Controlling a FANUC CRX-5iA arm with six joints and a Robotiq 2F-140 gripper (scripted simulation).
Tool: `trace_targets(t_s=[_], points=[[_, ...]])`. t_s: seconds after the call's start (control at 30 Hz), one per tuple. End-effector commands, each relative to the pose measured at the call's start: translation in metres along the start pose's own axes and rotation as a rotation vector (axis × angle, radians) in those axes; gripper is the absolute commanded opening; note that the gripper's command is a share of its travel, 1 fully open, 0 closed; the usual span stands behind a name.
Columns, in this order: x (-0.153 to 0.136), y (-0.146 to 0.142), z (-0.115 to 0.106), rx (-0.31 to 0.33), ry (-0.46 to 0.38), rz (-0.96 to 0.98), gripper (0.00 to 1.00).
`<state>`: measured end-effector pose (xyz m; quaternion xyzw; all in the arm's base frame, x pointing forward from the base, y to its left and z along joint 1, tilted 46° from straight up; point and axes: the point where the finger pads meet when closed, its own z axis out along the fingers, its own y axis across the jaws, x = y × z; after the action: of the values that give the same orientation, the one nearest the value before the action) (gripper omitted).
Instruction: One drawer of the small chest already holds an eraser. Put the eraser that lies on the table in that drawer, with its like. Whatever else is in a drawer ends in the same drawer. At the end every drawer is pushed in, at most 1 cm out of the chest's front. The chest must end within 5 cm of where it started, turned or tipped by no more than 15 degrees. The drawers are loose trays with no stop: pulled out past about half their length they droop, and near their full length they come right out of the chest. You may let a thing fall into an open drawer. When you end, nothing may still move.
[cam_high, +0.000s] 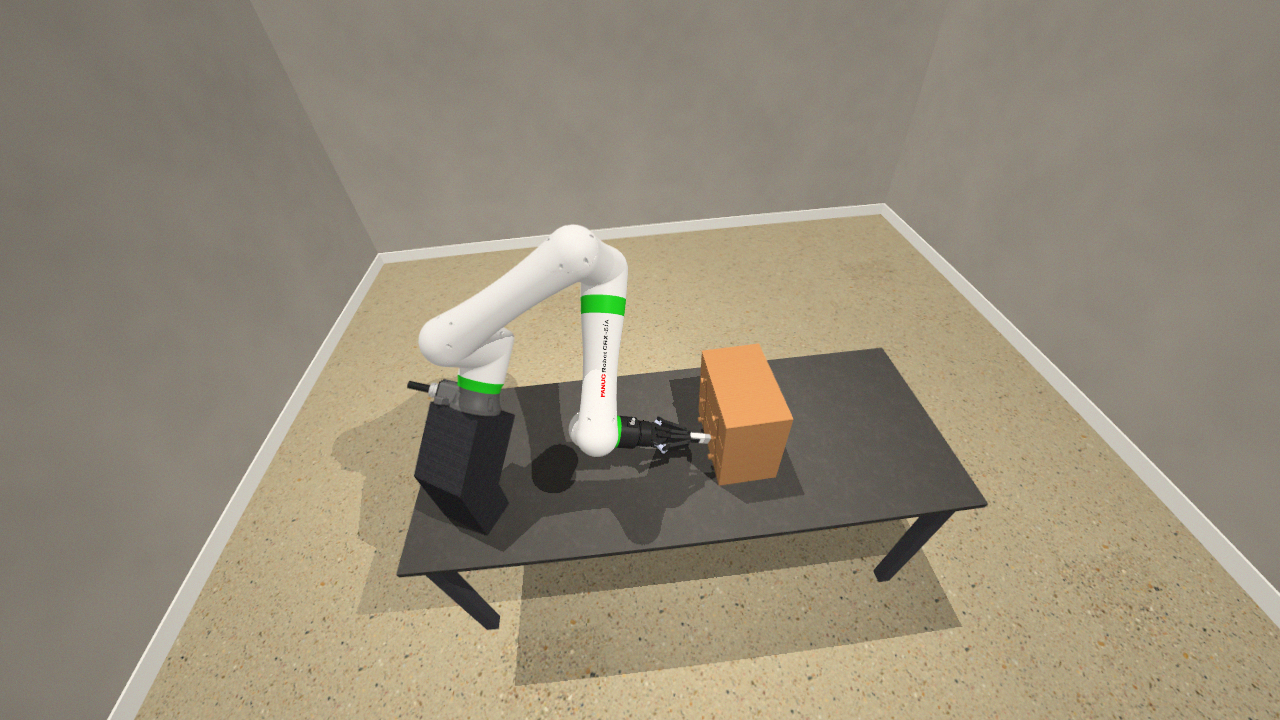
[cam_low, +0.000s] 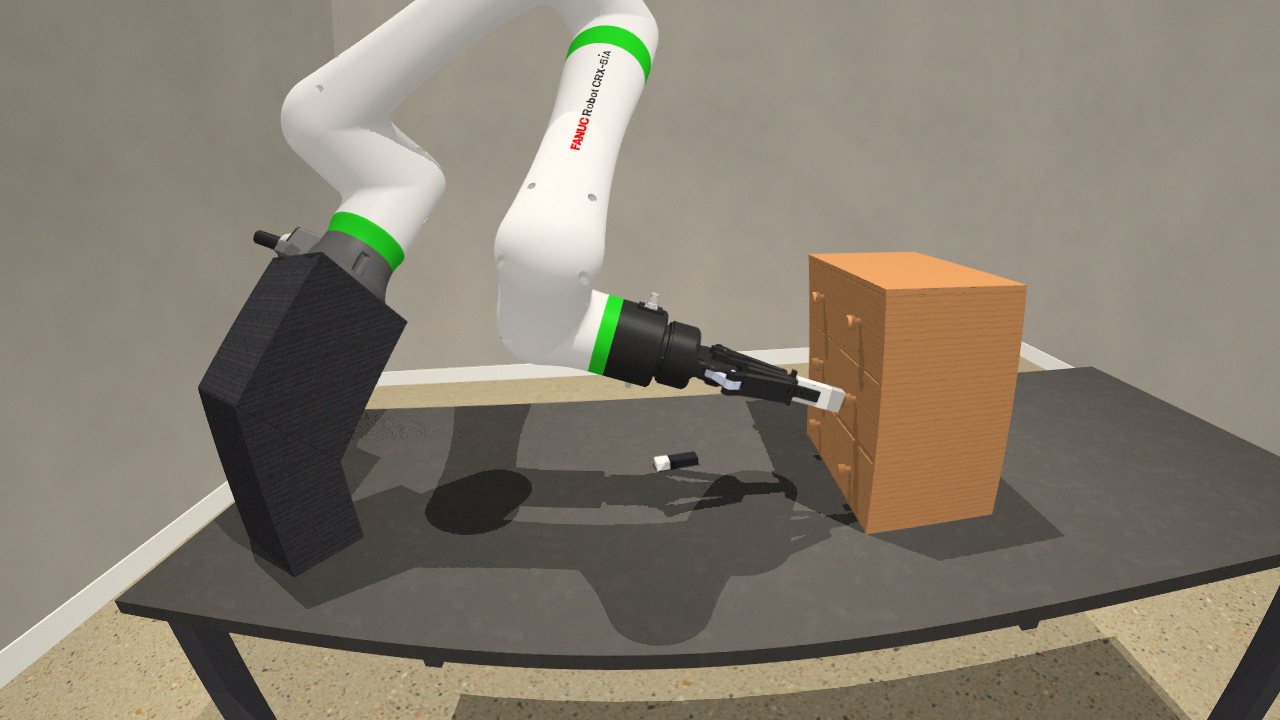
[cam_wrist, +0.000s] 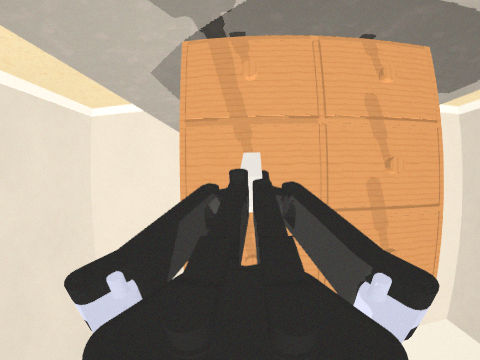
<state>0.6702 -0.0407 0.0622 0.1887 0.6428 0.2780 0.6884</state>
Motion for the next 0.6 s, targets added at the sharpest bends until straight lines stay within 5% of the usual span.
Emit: trace_targets(t_s=[0.0, 0.33, 0.57], points=[[0.000, 0.000, 0.000, 0.000, 0.000, 0.000, 0.00], [0.000, 0.000, -0.002, 0.000, 0.000, 0.000, 0.00], [0.010, 0.000, -0.028, 0.000, 0.000, 0.000, 0.00]])
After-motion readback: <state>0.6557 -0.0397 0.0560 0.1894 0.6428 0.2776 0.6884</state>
